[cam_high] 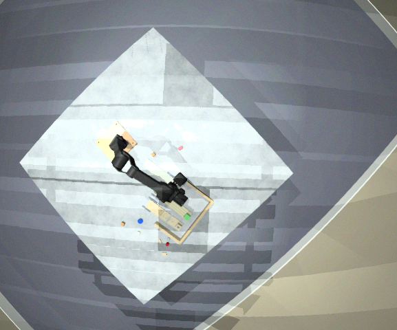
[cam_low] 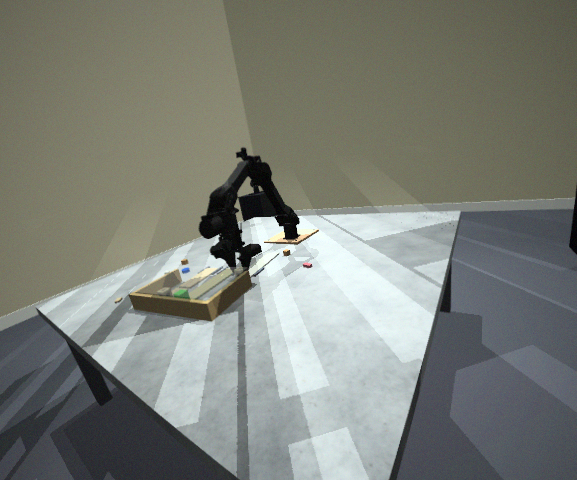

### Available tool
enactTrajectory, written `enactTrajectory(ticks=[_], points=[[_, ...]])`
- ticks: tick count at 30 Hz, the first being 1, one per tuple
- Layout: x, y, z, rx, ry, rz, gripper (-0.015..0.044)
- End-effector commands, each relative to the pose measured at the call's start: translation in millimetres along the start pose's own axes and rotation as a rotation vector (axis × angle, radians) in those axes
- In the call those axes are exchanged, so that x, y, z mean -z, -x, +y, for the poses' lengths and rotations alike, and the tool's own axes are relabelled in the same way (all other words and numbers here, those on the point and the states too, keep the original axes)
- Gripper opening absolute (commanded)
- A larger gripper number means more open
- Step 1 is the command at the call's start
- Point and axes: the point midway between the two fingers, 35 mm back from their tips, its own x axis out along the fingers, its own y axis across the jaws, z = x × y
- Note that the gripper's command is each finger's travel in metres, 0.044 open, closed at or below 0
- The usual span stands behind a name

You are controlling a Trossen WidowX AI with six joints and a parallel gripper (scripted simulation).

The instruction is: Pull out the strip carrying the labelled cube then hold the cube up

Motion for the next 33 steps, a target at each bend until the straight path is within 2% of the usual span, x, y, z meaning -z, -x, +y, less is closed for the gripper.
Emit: enactTrajectory(ticks=[1, 7, 11, 17, 21, 33], points=[[3, -8, 0, -0.001, 0.0, 0.01, 0.025], [3, -9, 0, -0.001, 0.0, 0.01, 0.025], [1, -7, 0, 0.001, 0.0, 0.004, 0.0145], [1, -7, 0, 0.001, 0.0, 0.004, 0.0105], [2, -6, 0, 0.0, 0.002, 0.005, 0.0], [42, 24, -4, -0.008, 0.02, 0.014, 0.0]])
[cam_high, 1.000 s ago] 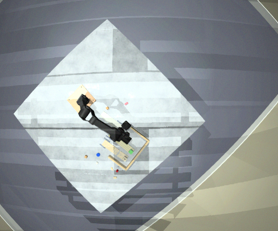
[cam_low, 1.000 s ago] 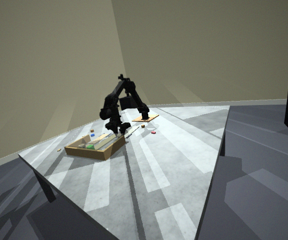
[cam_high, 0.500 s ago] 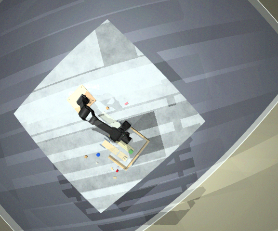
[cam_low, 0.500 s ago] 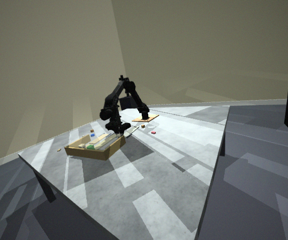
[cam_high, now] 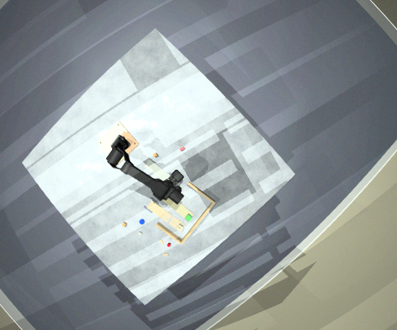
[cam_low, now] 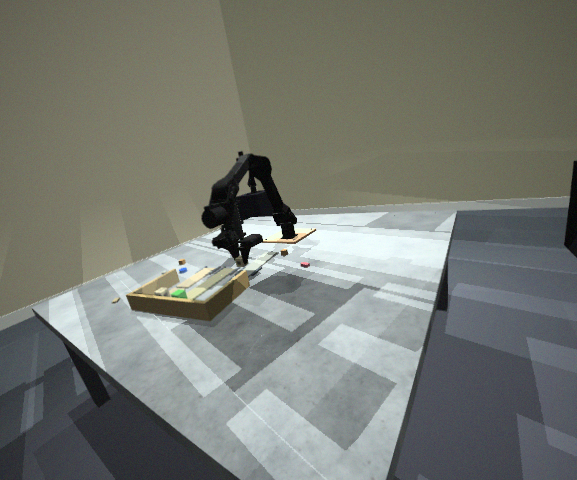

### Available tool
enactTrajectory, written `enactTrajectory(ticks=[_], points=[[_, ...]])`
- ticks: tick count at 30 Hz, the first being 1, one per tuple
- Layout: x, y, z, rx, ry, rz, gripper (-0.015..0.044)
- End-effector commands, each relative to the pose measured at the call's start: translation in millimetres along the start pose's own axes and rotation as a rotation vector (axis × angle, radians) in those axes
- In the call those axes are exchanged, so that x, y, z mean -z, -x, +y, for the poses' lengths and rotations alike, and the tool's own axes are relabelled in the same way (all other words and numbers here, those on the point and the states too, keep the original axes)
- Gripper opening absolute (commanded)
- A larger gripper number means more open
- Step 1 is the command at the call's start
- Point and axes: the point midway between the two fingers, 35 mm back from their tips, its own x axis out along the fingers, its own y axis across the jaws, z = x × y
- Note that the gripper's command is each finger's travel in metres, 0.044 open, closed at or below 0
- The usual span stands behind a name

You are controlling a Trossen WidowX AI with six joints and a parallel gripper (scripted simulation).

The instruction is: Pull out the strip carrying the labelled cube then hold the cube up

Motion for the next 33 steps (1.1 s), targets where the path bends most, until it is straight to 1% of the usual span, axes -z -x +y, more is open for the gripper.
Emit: enactTrajectory(ticks=[1, 5, 9, 21, 24, 31, 33], points=[[15, 6, -1, -0.002, 0.002, 0.012, 0.0], [28, 15, -3, 0.004, -0.015, 0.013, 0.0], [34, 15, -4, 0.004, -0.016, 0.013, 0.0], [76, 15, -8, 0.005, -0.016, 0.017, 0.0], [78, 16, -8, 0.005, -0.016, 0.017, 0.0], [78, 48, -8, 0.005, -0.016, 0.017, 0.0], [78, 51, -8, 0.005, -0.016, 0.017, 0.0]])
